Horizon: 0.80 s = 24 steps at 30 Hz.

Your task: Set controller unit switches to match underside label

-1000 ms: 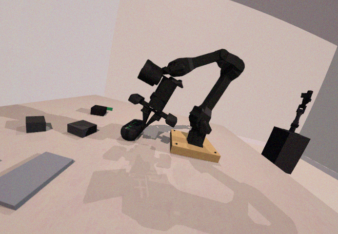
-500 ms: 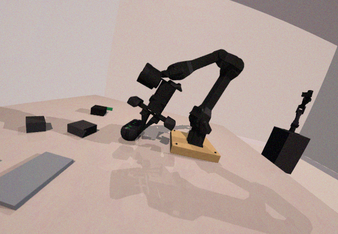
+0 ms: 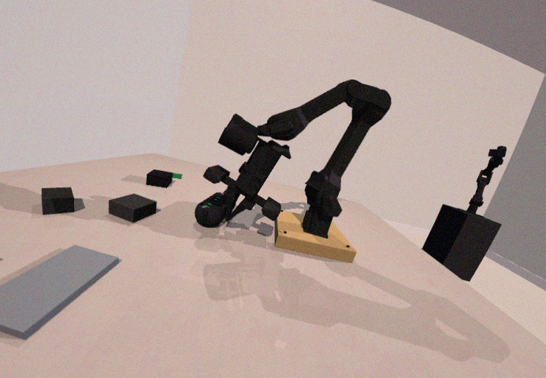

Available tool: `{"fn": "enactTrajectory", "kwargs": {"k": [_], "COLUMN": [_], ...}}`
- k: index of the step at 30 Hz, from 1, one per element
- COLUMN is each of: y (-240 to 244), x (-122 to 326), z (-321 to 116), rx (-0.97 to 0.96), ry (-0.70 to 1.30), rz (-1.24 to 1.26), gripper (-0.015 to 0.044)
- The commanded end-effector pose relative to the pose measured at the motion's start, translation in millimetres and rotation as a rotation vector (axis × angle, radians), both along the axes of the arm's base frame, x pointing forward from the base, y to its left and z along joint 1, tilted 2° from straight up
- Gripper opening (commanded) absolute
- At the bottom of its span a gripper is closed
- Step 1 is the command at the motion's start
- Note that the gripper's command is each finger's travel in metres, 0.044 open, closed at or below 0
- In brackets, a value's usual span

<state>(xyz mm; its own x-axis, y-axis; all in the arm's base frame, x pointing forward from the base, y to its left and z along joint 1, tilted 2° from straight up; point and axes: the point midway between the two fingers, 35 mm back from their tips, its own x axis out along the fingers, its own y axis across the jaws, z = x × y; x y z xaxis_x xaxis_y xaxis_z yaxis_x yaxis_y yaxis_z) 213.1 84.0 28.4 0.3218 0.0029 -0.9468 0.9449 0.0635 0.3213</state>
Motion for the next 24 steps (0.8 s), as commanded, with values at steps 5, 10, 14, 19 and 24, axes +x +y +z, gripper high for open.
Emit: {"fn": "enactTrajectory", "kwargs": {"k": [5, 10, 14, 19, 24], "y": [-2.7, -3.0, -3.0, -2.8, -2.7], "x": [-3.2, -3.6, -2.7, -0.8, 1.2], "z": [-15.3, -18.9, -18.9, -18.8, -18.7], "rx": [-0.011, -0.011, -0.011, -0.011, -0.011], "ry": [0.014, 0.014, 0.014, 0.014, 0.013], "rz": [-0.001, -0.001, -0.001, -0.001, -0.001], "gripper": [0.0000, 0.0000, 0.0000, 0.0000, 0.0000]}}
